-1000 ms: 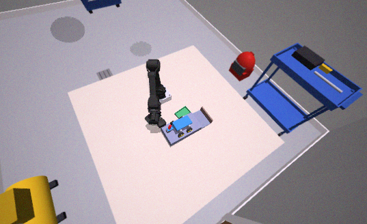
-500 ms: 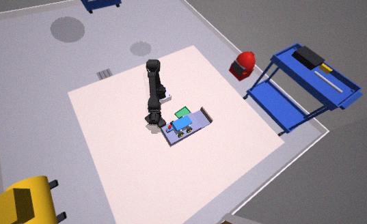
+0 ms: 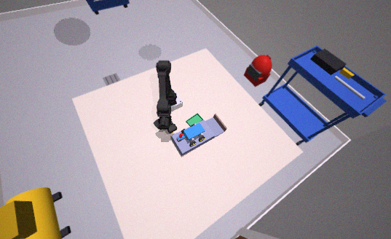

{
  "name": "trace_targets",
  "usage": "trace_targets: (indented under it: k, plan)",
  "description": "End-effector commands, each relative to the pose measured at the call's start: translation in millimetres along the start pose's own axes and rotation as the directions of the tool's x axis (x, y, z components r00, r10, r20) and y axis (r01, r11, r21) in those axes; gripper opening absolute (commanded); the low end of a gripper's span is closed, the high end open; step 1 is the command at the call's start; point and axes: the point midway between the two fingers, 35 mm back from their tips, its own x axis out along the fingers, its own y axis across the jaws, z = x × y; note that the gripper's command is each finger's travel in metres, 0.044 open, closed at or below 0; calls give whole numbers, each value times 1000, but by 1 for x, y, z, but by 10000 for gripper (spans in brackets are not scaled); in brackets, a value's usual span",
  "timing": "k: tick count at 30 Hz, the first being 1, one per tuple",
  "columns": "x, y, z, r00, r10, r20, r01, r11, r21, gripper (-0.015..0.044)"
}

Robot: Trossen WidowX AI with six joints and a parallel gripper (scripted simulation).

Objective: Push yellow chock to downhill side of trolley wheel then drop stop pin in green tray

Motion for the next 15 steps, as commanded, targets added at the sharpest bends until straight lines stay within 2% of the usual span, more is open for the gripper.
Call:
trace_targets:
  k: [1,15]
  plan:
    - [-16,1,1,1000,12,4,-12,1000,5,0]
    - [-57,-1,0,1000,12,4,-12,1000,5,0]
